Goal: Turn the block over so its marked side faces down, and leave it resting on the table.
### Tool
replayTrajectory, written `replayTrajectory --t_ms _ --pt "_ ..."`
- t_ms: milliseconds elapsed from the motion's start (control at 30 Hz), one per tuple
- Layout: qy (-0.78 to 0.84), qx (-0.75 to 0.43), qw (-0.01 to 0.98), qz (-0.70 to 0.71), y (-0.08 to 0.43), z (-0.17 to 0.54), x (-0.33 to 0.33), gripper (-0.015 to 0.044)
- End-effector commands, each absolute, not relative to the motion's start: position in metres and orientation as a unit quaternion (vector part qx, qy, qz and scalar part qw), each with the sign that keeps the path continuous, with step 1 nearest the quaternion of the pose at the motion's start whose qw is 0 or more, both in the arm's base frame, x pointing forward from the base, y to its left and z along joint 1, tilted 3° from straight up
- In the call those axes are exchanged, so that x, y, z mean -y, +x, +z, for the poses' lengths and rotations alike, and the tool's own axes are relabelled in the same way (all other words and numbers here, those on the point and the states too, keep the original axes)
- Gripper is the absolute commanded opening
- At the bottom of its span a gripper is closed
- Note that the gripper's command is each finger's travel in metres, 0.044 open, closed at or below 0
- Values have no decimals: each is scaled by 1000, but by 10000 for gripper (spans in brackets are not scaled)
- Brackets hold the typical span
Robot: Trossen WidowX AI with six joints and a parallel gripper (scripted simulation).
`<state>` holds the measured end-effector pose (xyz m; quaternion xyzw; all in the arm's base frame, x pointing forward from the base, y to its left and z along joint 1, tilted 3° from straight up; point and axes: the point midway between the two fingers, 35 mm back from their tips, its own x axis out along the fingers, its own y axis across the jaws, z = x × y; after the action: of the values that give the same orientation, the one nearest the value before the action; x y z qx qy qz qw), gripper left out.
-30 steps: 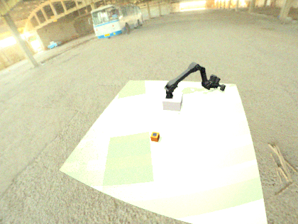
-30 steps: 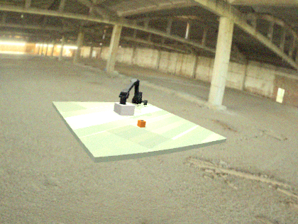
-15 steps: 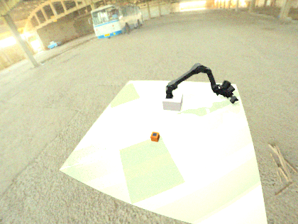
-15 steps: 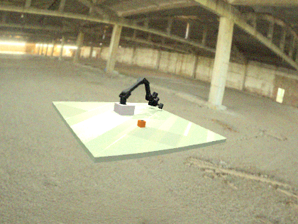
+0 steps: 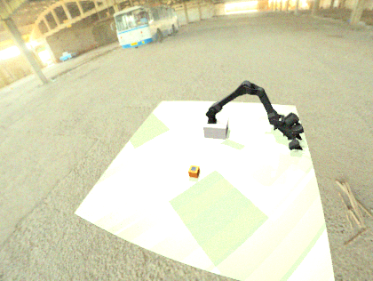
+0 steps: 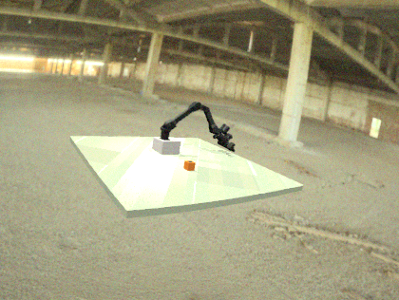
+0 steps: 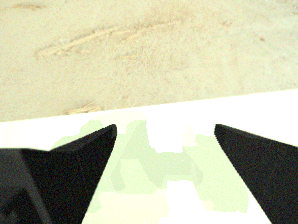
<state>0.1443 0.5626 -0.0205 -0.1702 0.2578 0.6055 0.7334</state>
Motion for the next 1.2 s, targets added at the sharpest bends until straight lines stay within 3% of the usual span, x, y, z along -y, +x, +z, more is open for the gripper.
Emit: replayTrajectory --t_ms 0,367,633,900,1167 --pt "-174 -281 758 561 199 -14 -541 440" --pt "-171 -409 807 389 355 -13 -409 440" --pt "-142 -507 811 257 424 -6 -277 440" --pt "-86 -602 784 127 445 9 -132 440" --pt "-8 -684 730 10 418 32 13 440"
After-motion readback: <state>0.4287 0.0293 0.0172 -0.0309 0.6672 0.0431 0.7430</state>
